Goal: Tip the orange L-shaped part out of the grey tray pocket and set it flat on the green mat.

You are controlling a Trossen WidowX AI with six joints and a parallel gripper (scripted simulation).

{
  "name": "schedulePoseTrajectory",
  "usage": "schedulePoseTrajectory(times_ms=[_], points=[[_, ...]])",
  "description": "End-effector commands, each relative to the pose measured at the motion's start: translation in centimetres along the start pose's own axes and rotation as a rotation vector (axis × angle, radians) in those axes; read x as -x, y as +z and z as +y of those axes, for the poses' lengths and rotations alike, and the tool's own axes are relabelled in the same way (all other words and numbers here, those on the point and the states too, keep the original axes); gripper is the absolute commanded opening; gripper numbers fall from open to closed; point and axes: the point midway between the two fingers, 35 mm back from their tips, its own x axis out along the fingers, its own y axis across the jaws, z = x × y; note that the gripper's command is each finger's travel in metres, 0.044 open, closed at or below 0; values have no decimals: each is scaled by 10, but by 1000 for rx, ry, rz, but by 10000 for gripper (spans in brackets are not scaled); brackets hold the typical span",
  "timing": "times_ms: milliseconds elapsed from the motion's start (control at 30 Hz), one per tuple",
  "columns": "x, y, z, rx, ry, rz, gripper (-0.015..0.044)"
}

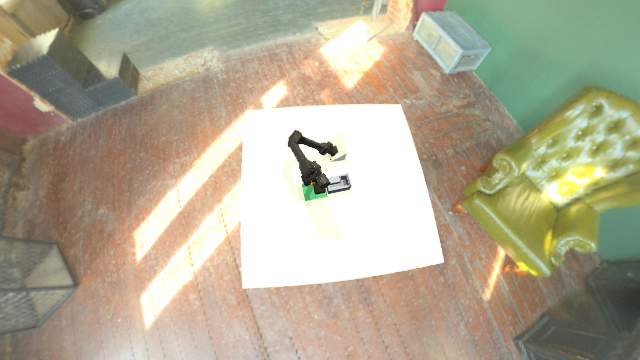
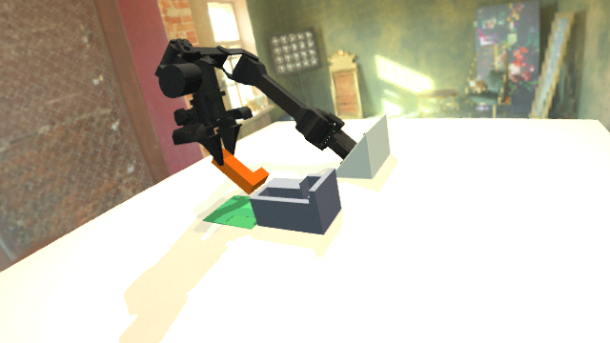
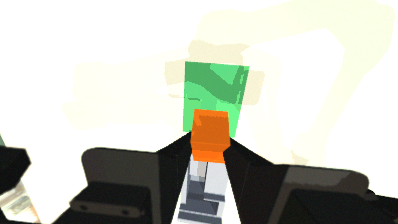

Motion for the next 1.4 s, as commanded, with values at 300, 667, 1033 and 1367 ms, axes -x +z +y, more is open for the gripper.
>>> schedulePoseTrajectory(times_ms=[300, 667, 1033, 1367], points=[[-11, 17, -4, -7, -22, -24, 0], [-26, 25, -6, -11, -37, -35, 0], [-43, 30, -8, -12, -44, -40, 0], [-50, 29, -8, -11, -52, -37, 0]])
